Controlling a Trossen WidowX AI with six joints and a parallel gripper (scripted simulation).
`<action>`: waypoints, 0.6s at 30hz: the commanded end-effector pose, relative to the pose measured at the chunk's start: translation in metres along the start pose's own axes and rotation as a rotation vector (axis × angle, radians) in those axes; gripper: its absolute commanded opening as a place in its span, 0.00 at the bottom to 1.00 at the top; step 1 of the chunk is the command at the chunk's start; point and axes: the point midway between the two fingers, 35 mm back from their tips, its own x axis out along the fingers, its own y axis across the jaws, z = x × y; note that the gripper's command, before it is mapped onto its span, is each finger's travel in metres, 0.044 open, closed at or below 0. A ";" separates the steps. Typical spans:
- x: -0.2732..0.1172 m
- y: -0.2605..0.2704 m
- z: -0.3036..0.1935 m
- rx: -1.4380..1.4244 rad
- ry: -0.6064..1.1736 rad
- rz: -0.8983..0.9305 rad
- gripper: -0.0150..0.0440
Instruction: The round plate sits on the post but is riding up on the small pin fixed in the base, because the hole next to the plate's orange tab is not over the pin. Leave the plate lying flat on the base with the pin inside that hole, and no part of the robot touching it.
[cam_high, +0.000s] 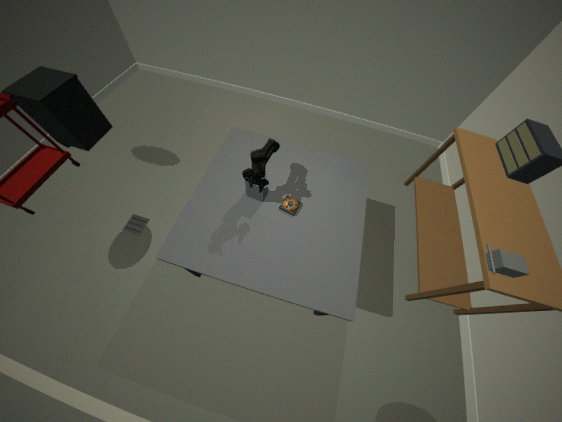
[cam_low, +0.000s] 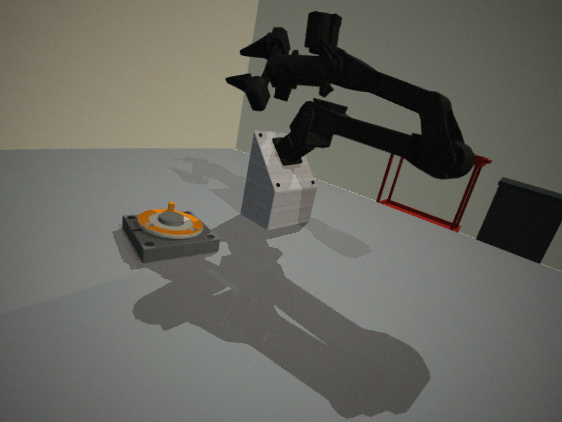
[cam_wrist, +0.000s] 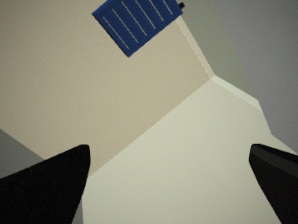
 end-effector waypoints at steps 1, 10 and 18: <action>0.000 -0.001 -0.001 -0.019 0.000 -0.010 0.89; 0.014 -0.057 -0.038 -0.819 0.120 -0.397 0.49; 0.019 -0.115 -0.057 -1.497 0.420 -0.706 0.25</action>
